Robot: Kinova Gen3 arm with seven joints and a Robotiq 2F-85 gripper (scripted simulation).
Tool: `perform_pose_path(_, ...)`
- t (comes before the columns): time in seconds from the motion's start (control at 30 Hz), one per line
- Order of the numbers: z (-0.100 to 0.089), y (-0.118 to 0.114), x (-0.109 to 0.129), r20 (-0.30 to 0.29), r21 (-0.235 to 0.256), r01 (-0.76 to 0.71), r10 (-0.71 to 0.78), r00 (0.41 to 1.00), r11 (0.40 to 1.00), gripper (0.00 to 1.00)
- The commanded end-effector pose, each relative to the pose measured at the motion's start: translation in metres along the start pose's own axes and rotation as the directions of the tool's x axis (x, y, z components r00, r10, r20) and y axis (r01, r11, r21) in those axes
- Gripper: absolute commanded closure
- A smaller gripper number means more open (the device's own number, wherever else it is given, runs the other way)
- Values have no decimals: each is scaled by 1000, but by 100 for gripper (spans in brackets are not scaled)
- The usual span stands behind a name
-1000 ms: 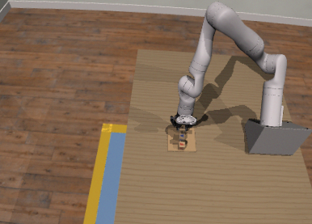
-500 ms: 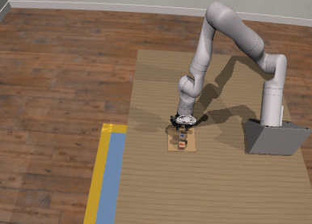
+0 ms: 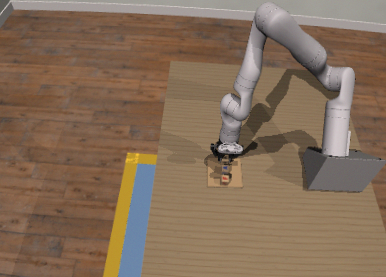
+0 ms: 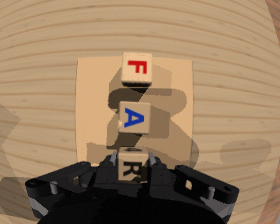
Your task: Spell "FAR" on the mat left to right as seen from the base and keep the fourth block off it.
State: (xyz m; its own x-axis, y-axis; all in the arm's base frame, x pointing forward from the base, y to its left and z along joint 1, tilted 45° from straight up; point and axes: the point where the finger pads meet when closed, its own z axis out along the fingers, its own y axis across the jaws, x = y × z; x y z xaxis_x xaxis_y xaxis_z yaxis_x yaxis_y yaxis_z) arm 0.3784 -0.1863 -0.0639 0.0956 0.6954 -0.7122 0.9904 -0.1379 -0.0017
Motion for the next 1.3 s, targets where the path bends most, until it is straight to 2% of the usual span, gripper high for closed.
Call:
perform_pose_path(0.0, 2, 0, -1, -1, 0, -12, 12, 1000, 1000, 74)
perform_pose_path(0.97, 2, 0, -1, -1, 0, -12, 12, 1000, 1000, 74)
perform_pose_path(1.0, 2, 0, -1, -1, 0, -12, 12, 1000, 1000, 70)
perform_pose_path(1.13, 2, 0, -1, -1, 0, -12, 12, 1000, 1000, 70)
perform_pose_path(1.27, 2, 0, -1, -1, 0, -12, 12, 1000, 1000, 62)
